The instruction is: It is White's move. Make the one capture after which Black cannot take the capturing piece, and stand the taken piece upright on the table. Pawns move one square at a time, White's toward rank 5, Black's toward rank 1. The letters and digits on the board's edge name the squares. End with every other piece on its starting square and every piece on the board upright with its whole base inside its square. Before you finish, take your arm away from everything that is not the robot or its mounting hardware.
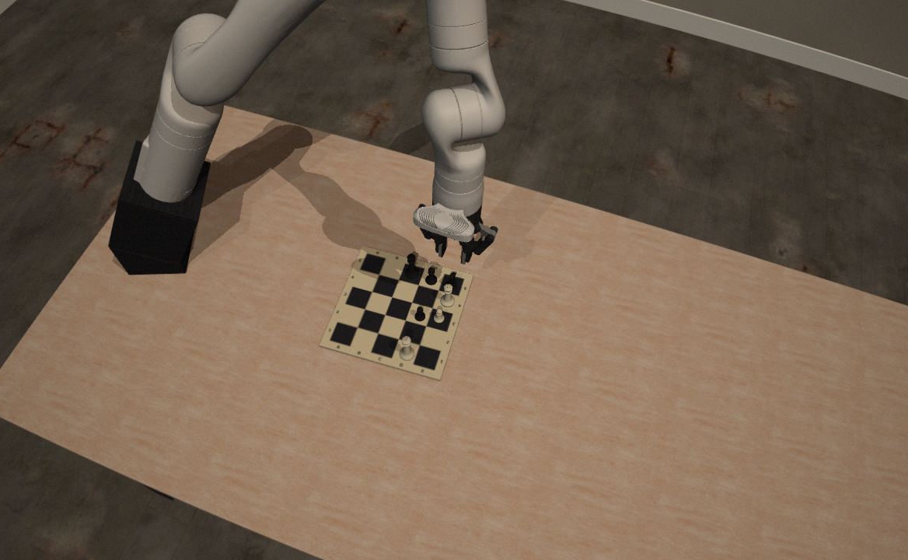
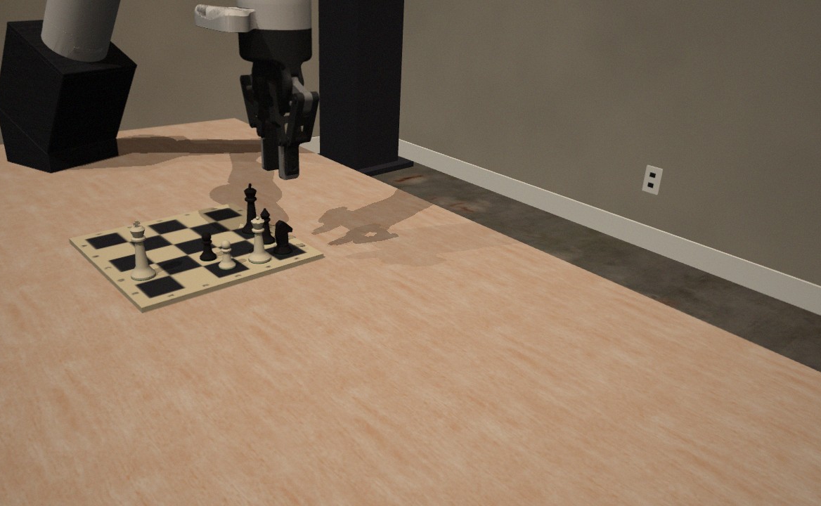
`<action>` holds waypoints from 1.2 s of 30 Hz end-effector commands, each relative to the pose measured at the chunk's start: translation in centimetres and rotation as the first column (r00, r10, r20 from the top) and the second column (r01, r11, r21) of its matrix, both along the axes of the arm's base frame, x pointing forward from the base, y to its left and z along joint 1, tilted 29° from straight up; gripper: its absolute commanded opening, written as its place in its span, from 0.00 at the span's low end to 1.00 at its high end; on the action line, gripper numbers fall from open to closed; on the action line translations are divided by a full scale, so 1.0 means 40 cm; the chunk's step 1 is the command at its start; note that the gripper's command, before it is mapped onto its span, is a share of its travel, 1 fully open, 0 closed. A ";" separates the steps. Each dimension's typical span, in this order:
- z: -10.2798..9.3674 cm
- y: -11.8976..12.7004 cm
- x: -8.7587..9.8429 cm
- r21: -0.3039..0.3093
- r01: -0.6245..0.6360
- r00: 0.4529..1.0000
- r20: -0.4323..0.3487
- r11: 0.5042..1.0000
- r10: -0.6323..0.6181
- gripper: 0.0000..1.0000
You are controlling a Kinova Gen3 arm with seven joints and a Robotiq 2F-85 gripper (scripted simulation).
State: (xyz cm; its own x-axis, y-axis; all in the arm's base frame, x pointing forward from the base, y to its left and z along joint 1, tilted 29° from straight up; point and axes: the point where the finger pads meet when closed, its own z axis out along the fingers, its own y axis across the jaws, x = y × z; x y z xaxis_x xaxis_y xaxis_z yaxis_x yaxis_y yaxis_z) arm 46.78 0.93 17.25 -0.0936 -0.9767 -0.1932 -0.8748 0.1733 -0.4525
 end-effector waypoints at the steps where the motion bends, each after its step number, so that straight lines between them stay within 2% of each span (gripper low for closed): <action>1: -0.005 -0.003 0.002 -0.001 0.002 1.000 -0.001 1.000 -0.002 0.37; 36: -0.094 0.011 0.052 -0.001 0.002 1.000 -0.001 1.000 -0.002 0.37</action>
State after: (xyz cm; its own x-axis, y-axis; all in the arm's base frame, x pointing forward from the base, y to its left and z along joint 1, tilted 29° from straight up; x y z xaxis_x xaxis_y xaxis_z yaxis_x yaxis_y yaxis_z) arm 48.85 1.59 13.82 -0.0915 -0.9766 -0.1945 -0.8737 0.1725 -0.4548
